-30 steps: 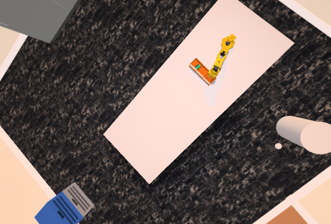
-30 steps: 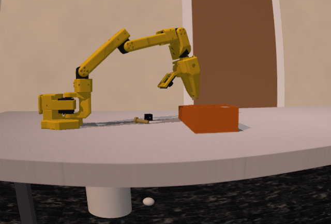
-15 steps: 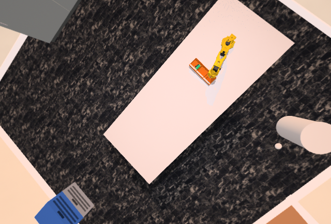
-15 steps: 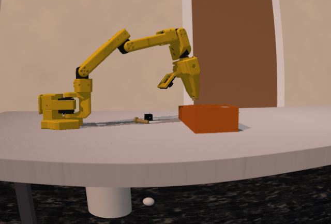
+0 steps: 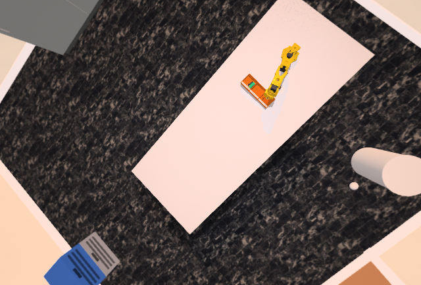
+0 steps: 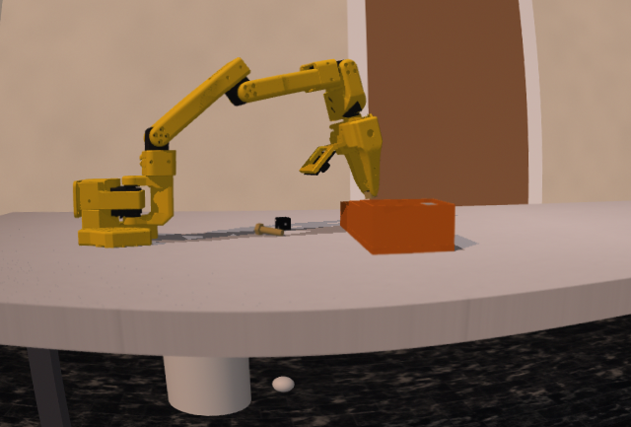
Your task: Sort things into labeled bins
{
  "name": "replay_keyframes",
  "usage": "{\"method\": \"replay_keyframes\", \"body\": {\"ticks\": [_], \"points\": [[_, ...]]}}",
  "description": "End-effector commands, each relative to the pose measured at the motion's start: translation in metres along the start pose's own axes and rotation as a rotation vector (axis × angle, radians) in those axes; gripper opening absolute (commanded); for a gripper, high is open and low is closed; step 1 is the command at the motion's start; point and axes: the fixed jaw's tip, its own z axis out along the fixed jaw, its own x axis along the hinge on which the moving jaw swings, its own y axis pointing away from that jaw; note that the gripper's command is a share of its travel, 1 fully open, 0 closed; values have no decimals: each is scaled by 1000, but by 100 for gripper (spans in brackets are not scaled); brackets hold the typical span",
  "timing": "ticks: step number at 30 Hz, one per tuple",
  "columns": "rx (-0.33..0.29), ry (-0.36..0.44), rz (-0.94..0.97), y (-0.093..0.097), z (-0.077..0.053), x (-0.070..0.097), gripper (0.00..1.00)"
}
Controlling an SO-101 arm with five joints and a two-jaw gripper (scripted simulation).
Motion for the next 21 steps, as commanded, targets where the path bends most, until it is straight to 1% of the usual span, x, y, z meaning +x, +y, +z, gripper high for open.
{"method": "replay_keyframes", "body": {"ticks": [1,15,21], "points": [[-1,62,1,2,-10,10,0],[-1,58,1,2,-8,9,0],[-1,55,1,2,-5,9,0]]}}
